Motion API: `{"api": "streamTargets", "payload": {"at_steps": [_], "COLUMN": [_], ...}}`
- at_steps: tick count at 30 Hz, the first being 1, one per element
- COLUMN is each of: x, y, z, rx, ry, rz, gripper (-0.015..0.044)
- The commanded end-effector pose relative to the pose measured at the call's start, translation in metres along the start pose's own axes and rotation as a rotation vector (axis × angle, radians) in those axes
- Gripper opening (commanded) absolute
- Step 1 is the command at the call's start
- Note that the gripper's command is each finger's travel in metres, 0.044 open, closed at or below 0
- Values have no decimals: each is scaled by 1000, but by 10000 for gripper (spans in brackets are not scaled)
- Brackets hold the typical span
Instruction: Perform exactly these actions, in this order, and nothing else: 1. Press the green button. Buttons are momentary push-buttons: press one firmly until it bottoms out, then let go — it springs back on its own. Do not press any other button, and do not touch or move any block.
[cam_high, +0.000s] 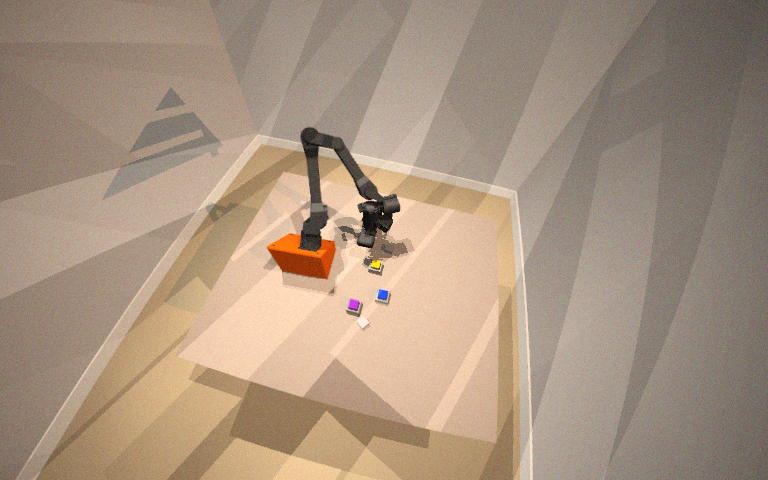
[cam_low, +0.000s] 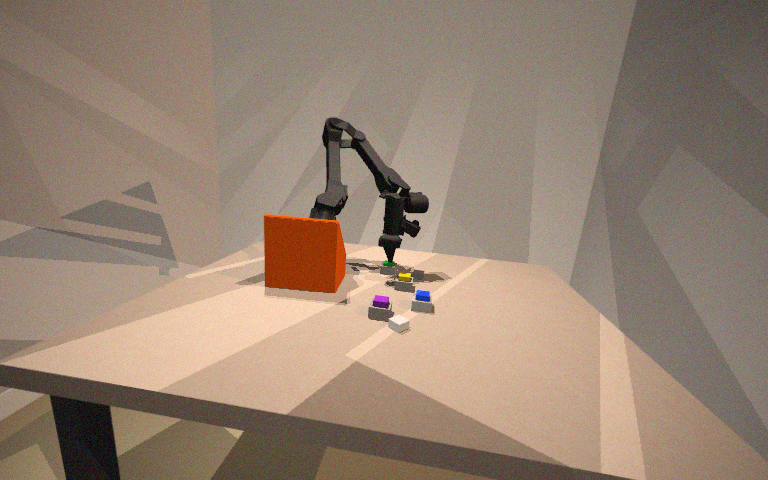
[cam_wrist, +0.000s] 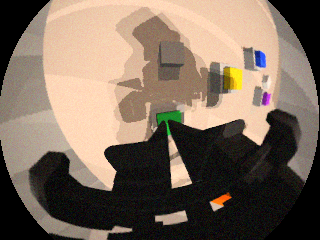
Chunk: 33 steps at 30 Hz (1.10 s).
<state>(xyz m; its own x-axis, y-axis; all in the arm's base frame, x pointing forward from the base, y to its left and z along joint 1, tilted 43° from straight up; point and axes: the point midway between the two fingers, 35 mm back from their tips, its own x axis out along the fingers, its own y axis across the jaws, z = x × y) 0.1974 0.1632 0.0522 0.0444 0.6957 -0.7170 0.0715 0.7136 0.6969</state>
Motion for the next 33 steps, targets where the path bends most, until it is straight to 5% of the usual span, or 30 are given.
{"api": "streamTargets", "payload": {"at_steps": [1,25,33], "x": [3,-31,-74], "y": [-4,-4,23], "z": [-3,-3,47], "rx": [14,14,11], "ry": [11,10,8], "rz": [-9,-11,-13], "gripper": [20,20,230]}}
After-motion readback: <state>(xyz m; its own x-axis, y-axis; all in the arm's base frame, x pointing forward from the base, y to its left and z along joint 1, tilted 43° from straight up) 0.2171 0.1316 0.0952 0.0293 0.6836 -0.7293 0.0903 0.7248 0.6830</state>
